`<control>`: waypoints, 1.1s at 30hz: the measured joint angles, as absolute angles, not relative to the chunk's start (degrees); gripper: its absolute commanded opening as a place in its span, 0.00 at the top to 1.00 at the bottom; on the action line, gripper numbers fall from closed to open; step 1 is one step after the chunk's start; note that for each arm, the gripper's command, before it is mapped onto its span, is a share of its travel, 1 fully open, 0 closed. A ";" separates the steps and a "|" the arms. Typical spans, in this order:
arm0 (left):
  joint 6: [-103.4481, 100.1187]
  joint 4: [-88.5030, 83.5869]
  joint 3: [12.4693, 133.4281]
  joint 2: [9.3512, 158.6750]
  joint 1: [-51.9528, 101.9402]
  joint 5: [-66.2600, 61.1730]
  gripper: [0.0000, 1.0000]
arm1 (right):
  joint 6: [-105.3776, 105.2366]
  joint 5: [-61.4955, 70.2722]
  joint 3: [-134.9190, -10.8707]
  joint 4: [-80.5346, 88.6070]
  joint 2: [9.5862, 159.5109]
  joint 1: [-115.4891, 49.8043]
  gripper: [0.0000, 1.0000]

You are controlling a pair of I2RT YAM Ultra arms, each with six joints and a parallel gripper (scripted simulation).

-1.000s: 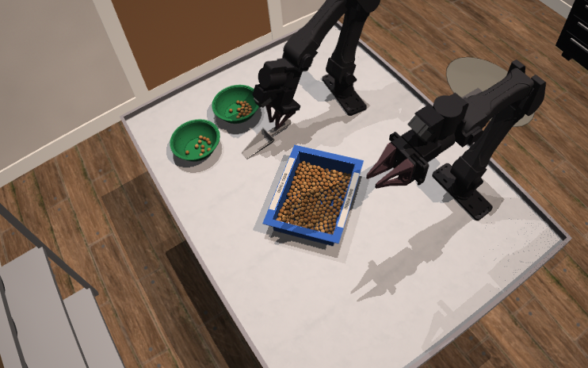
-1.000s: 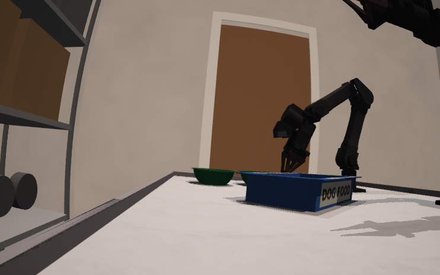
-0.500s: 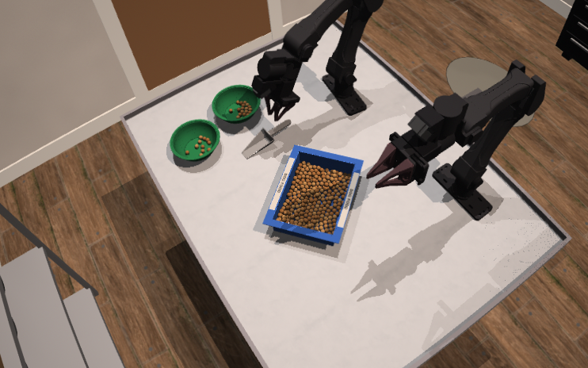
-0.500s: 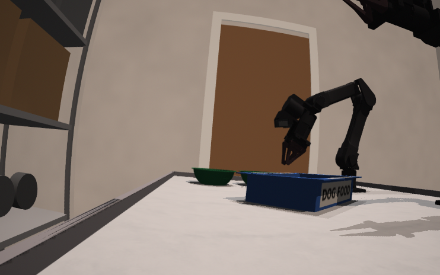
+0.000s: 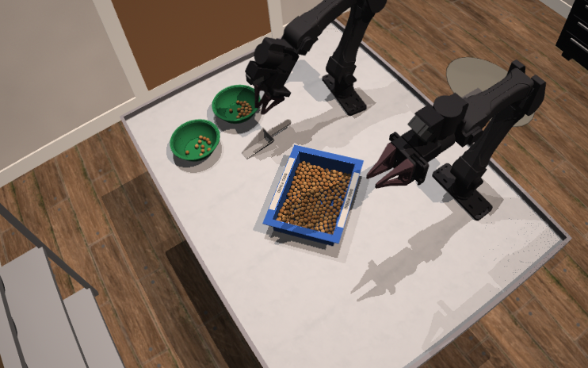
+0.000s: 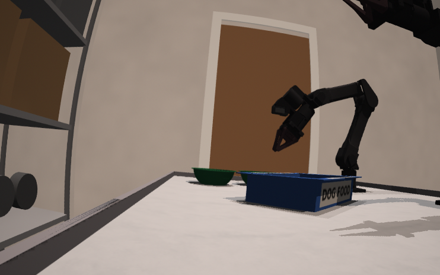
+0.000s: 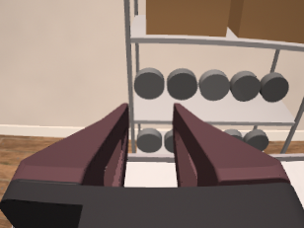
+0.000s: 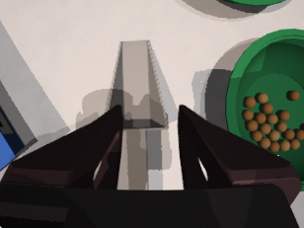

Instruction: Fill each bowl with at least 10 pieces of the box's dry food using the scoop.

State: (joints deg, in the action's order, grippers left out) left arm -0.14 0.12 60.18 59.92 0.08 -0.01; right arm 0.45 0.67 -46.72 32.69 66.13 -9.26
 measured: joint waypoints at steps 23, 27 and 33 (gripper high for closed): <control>-0.03 0.01 60.05 59.99 0.01 0.01 0.74 | 0.12 0.21 -56.84 6.46 61.28 -2.02 0.68; -0.01 0.03 60.05 59.99 0.01 0.01 0.74 | 0.05 0.12 -58.41 2.59 61.25 -0.60 0.68; -0.01 -0.03 59.94 59.99 0.01 0.01 0.74 | -0.03 0.03 -60.01 0.23 60.64 -0.03 0.68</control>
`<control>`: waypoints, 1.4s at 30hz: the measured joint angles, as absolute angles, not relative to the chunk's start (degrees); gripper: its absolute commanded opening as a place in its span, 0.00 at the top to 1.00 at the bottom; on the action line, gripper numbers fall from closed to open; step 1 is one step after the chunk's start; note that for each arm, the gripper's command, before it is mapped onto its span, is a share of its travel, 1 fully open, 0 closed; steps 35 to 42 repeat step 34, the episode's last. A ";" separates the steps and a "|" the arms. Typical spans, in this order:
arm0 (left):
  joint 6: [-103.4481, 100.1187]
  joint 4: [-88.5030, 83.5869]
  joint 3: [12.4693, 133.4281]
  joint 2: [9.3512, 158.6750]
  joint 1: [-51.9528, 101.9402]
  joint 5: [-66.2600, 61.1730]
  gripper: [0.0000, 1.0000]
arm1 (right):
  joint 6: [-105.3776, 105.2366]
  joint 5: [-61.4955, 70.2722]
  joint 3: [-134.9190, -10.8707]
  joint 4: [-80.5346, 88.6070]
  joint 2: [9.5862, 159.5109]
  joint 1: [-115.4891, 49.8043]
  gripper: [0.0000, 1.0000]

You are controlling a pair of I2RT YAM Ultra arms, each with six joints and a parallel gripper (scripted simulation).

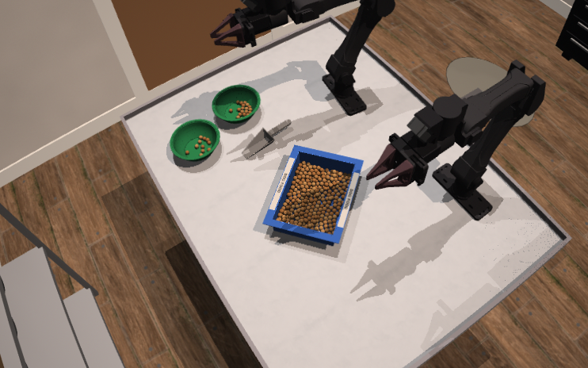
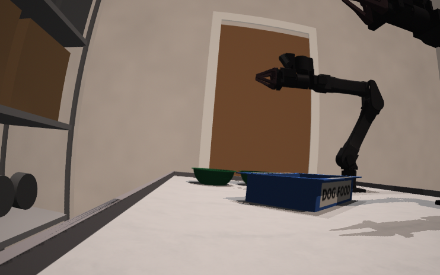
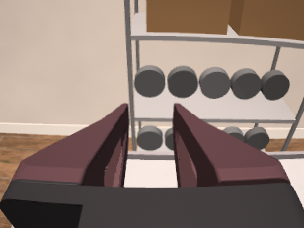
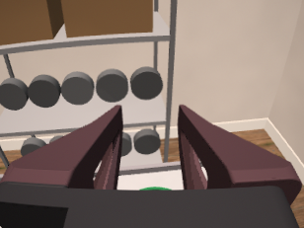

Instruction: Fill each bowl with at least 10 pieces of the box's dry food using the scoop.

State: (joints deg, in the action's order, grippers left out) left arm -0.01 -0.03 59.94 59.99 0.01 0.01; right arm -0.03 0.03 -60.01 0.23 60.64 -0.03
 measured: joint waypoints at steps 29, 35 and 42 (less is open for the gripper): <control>-0.01 -0.03 59.94 59.99 -0.03 -0.03 0.74 | -0.05 -0.01 -60.27 -0.25 60.03 0.03 0.68; -0.01 -0.03 59.94 59.99 -0.03 -0.03 0.74 | -0.05 -0.01 -60.27 -0.27 60.01 0.03 0.68; -0.01 -0.03 59.94 59.99 -0.03 -0.03 0.74 | -0.05 -0.01 -60.27 -0.27 60.01 0.03 0.68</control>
